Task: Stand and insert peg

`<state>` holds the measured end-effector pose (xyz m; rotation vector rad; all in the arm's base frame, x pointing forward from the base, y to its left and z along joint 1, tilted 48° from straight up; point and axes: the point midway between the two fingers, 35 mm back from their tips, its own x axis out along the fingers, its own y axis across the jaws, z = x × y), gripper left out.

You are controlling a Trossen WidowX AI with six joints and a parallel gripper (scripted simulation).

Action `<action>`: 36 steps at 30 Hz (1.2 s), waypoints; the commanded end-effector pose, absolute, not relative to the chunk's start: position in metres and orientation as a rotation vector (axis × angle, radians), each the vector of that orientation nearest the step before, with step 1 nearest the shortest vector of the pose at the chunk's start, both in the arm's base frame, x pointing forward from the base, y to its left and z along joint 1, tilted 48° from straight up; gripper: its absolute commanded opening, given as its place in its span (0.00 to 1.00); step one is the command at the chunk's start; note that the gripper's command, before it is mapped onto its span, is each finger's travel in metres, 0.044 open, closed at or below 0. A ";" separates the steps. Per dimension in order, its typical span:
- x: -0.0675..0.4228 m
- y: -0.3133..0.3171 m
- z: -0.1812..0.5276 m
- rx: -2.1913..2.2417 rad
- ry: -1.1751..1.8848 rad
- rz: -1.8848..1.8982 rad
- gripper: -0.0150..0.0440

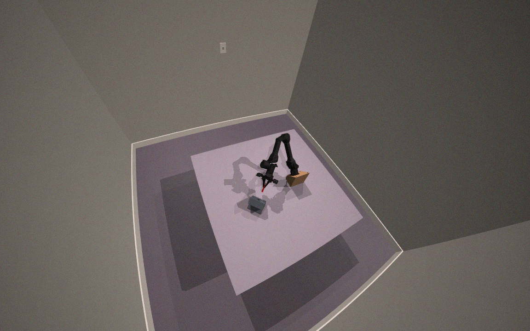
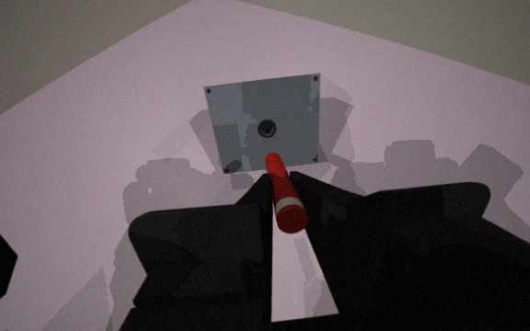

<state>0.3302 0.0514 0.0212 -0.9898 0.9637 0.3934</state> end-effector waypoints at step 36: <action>0.357 0.054 -0.011 -1.012 0.897 0.430 0.25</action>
